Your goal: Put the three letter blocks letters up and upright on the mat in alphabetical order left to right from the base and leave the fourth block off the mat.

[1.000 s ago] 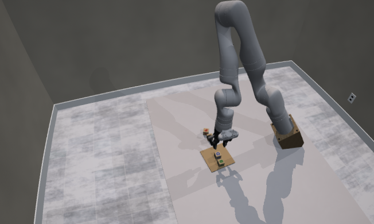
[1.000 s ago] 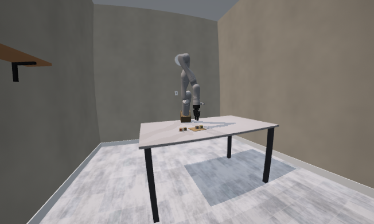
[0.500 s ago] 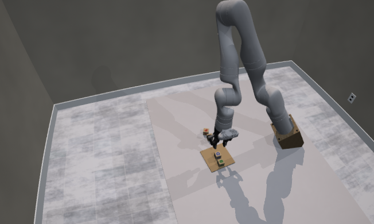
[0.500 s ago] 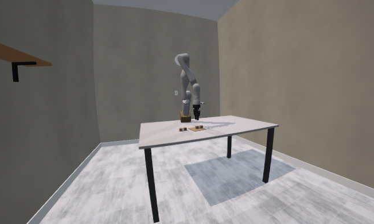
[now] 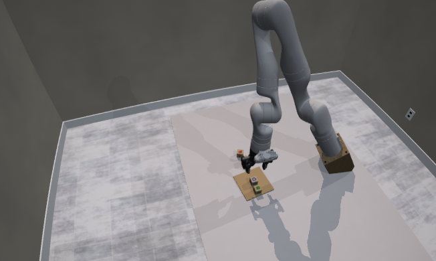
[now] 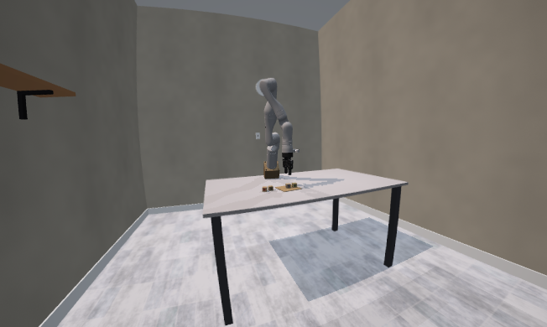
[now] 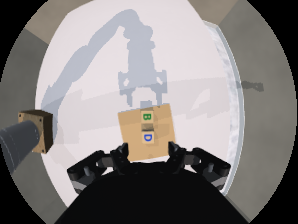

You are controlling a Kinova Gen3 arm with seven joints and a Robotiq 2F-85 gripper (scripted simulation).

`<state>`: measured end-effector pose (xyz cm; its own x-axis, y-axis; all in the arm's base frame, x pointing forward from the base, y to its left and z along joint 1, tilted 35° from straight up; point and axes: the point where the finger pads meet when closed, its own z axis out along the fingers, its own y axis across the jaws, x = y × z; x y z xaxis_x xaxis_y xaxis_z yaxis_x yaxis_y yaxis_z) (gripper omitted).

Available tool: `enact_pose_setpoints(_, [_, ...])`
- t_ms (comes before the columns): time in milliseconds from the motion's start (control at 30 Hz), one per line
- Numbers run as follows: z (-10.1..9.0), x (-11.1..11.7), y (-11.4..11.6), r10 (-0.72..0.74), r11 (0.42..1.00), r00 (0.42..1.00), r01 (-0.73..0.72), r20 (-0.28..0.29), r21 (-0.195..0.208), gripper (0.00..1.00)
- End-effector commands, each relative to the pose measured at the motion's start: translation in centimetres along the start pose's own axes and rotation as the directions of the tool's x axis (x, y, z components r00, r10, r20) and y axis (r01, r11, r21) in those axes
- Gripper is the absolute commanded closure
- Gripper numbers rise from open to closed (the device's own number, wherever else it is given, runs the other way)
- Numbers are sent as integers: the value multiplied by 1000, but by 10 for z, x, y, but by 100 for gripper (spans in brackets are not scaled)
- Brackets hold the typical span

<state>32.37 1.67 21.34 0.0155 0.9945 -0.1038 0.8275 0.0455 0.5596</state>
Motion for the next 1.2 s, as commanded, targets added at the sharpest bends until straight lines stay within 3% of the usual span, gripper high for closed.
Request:
enact_pose_setpoints(0, [0, 0, 0, 0, 1000, 1000, 0, 0, -1, 0])
enact_pose_setpoints(800, [0, -1, 2, -16, 1000, 1000, 16, 0, -5, 0])
enact_pose_setpoints(1167, [2, -8, 15, -145, 989, 989, 145, 5, -35, 0])
